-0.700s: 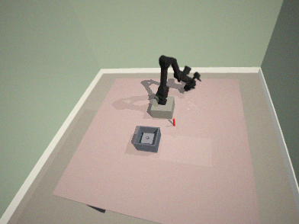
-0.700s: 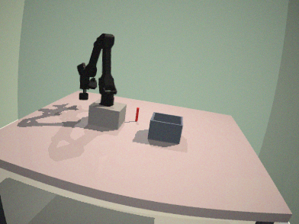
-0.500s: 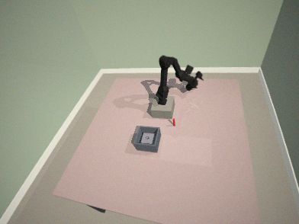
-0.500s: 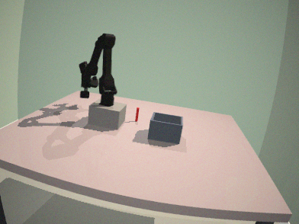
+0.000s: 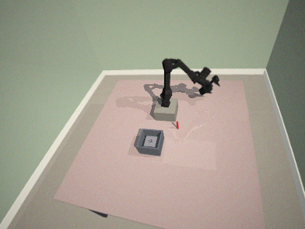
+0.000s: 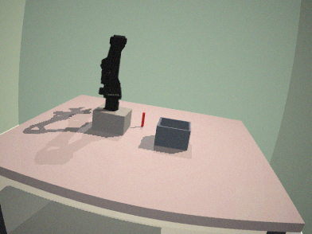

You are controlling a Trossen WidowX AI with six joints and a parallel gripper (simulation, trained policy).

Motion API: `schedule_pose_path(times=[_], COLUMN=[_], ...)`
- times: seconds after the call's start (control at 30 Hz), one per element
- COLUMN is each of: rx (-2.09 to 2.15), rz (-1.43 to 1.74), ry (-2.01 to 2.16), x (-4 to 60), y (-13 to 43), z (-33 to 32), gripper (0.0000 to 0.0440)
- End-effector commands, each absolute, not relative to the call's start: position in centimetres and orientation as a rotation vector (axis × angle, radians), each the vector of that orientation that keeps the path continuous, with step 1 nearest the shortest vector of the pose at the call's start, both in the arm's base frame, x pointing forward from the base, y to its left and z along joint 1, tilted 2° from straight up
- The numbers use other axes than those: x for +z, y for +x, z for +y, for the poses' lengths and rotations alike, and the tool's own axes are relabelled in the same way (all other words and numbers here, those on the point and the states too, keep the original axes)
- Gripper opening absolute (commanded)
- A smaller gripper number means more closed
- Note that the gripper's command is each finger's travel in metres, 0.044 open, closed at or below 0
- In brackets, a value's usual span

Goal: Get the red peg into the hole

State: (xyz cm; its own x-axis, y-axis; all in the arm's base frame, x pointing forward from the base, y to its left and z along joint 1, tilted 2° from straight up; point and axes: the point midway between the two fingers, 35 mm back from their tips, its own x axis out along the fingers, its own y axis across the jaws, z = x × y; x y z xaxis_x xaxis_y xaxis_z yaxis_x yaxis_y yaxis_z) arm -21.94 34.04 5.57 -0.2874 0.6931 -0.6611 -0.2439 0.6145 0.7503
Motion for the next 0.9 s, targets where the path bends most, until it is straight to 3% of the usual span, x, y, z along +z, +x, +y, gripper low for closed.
schedule_pose_path(times=[0.0, 0.47, 0.87], rx=[0.903, 0.729, 0.658], rz=[1.605, 1.535, 1.418], ry=[0.397, 0.468, 0.545], x=[6.5, 11.7, 18.0], y=[-19.1, -6.1, 4.7], z=[35.9, 39.8, 38.9], gripper=[0.0425, 0.0408, 0.0409])
